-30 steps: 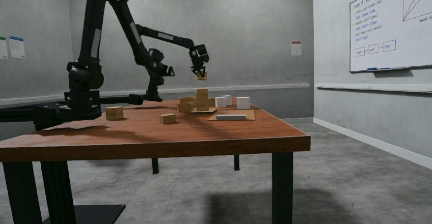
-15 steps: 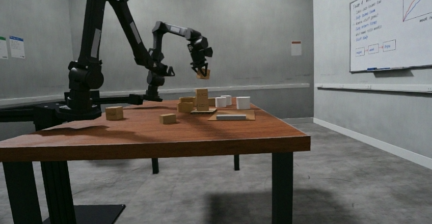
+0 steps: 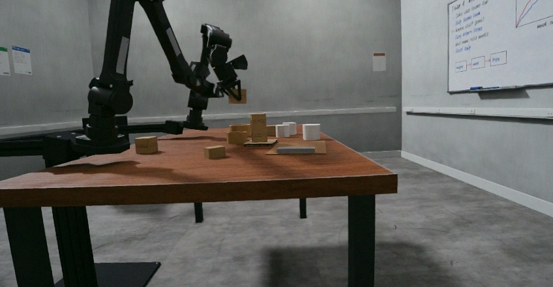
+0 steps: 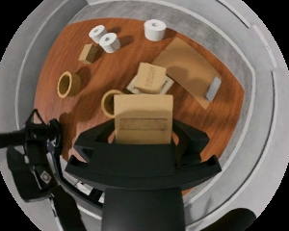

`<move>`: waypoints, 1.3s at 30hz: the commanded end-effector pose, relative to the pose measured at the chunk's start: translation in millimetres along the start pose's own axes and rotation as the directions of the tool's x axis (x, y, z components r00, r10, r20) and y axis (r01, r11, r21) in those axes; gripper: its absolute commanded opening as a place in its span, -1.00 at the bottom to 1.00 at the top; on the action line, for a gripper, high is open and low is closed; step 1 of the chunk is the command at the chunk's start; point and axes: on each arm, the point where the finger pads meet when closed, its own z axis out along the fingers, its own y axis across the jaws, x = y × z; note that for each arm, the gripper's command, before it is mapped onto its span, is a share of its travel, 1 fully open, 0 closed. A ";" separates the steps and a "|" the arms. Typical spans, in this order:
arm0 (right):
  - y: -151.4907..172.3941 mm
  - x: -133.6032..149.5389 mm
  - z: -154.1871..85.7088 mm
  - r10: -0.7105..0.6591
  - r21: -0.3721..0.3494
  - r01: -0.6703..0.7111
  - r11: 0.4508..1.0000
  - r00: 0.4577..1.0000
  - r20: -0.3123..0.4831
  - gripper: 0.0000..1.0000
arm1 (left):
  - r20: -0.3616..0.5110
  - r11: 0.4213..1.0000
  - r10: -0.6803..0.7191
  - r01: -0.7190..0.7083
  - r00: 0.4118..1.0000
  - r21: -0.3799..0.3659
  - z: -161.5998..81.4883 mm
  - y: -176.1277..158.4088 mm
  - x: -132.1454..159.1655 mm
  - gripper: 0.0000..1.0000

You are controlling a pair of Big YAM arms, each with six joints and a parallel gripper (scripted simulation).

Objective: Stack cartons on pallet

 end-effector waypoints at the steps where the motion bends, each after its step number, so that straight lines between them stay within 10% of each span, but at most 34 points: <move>1: -15.4 -32.2 -9.8 0.024 0.030 -0.025 0.999 0.998 0.059 1.00 | 0.002 0.994 -0.085 0.085 0.996 0.064 -26.4 -18.6 -33.4 0.09; 8: -41.4 -15.2 -72.5 0.055 0.109 -0.057 0.992 0.998 0.021 1.00 | 0.007 0.997 -0.062 0.061 0.998 0.054 -8.8 -12.6 -46.2 0.09; 23: -145.1 -28.5 -285.9 0.138 0.436 -0.152 0.887 0.988 0.065 1.00 | 0.052 0.972 0.187 -0.192 0.981 0.132 19.5 -3.6 -77.2 0.09; 39: -189.1 -45.1 -382.2 0.162 0.554 -0.197 0.809 0.980 0.113 1.00 | 0.062 0.969 0.168 -0.177 0.984 0.175 20.8 -12.1 -85.7 0.09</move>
